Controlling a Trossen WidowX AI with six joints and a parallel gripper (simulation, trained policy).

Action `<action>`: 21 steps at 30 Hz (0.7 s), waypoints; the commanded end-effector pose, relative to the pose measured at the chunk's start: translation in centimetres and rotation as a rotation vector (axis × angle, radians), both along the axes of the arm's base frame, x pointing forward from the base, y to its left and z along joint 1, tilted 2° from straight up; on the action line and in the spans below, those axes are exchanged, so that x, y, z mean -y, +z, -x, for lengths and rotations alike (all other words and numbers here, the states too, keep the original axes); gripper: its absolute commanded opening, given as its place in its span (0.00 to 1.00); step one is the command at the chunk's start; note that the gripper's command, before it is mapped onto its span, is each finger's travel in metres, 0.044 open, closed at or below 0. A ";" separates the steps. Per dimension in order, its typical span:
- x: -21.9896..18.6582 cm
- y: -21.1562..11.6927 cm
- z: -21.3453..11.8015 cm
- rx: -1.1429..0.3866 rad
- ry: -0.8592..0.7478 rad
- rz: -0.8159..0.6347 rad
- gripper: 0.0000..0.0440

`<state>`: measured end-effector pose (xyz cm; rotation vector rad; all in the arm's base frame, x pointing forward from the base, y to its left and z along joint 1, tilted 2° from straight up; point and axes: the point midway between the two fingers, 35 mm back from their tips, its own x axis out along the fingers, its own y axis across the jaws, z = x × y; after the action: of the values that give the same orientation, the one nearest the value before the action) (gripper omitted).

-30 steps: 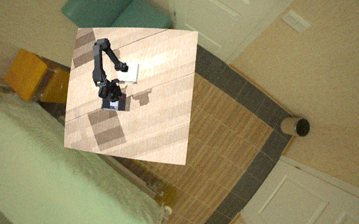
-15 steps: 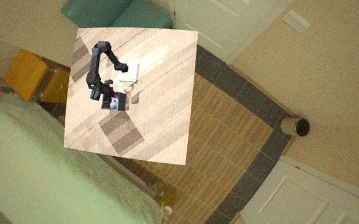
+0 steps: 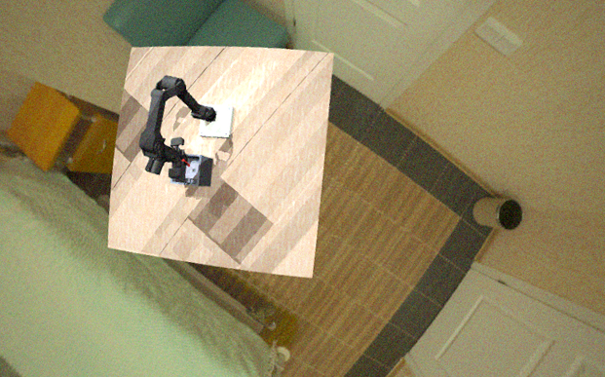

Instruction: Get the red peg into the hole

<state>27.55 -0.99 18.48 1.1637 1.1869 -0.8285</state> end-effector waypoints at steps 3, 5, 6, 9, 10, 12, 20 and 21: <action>0.8 -1.2 -0.6 -0.027 0.000 -0.007 0.00; 1.1 -1.8 -0.8 -0.037 0.000 -0.010 0.00; 1.2 -2.1 -1.0 -0.041 0.000 -0.012 0.00; 1.5 -2.9 -1.4 -0.051 0.004 -0.022 0.00; 1.6 -3.2 -1.5 -0.054 0.006 -0.025 0.00; 1.6 -3.8 -1.8 -0.059 0.009 -0.033 0.00; 1.8 -5.8 -2.8 -0.070 0.024 -0.059 0.00; 1.8 -6.0 -2.9 -0.072 0.027 -0.061 0.00</action>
<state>30.24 -2.80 13.06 1.1730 1.2780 -0.8302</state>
